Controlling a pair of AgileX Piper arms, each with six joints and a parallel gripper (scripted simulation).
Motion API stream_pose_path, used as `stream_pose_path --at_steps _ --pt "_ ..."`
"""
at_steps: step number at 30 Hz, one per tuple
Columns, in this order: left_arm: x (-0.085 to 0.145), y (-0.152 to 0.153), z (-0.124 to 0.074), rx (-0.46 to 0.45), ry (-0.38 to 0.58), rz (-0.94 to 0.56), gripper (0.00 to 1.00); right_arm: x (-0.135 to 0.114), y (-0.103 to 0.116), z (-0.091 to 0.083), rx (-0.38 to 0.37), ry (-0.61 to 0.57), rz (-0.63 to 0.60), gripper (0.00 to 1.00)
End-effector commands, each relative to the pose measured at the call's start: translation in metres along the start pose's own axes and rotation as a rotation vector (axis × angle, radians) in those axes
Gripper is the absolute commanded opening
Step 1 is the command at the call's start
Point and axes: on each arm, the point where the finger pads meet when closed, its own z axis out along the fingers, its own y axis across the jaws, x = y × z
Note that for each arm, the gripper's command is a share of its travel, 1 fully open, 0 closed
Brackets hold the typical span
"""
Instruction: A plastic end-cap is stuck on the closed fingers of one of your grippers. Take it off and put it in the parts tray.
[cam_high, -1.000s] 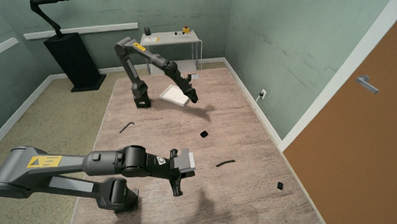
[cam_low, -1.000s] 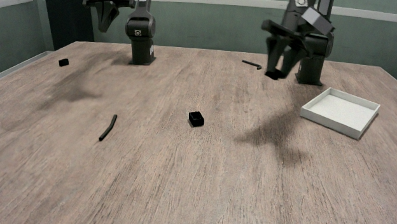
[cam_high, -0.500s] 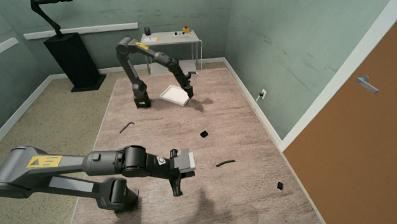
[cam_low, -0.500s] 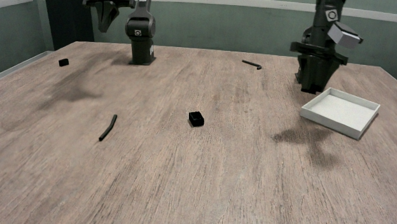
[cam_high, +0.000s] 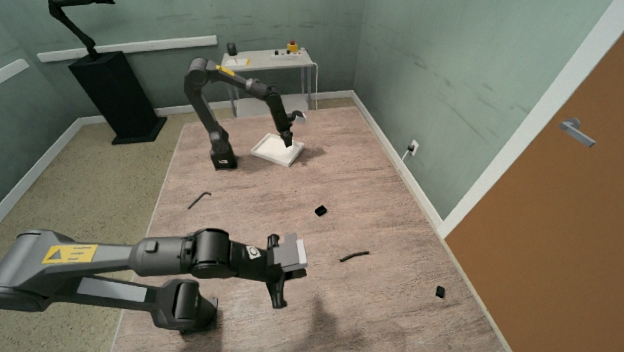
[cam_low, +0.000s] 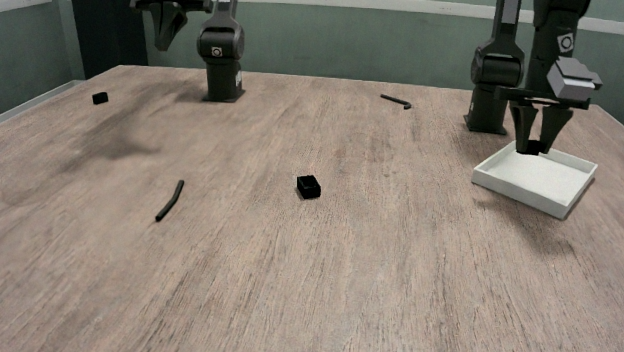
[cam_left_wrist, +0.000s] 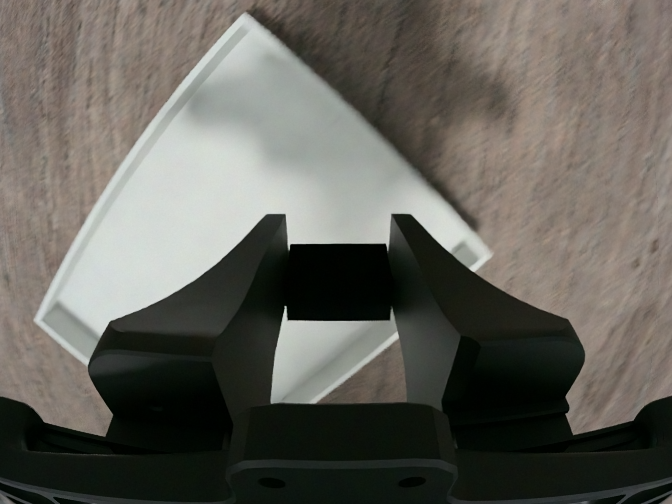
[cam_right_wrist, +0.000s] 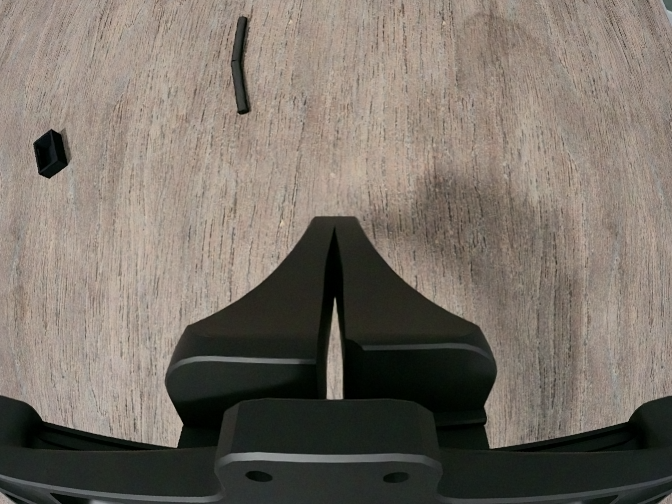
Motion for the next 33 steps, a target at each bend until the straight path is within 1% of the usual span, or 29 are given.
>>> stream_pose_path --at_steps 1,3,10,13,25,28,33 --pt "0.006 0.012 0.001 -0.002 0.031 0.032 0.00 0.000 0.000 0.000 0.000 -0.002 0.000 0.00" --pt "0.005 0.011 0.001 -0.001 0.028 0.030 0.00 0.000 0.000 0.000 0.000 -0.002 0.000 0.00" --pt "0.020 0.031 0.002 -0.007 0.094 0.089 0.00 0.000 0.000 0.000 0.000 -0.002 0.000 0.00" --pt "0.030 0.042 0.002 -0.004 0.135 0.127 0.00 0.000 0.000 0.000 0.000 -0.002 0.000 0.00" --pt "0.031 0.044 0.002 -0.012 0.139 0.128 0.00 0.000 0.000 0.000 0.000 -0.002 0.000 0.00" --pt "0.033 0.045 0.008 -0.012 0.143 0.128 0.00 0.000 0.000 0.000 0.000 -0.002 0.000 0.00" --pt "0.033 0.045 0.010 -0.013 0.138 0.128 0.00 0.000 0.000 0.000 0.000 -0.002 0.000 0.00"
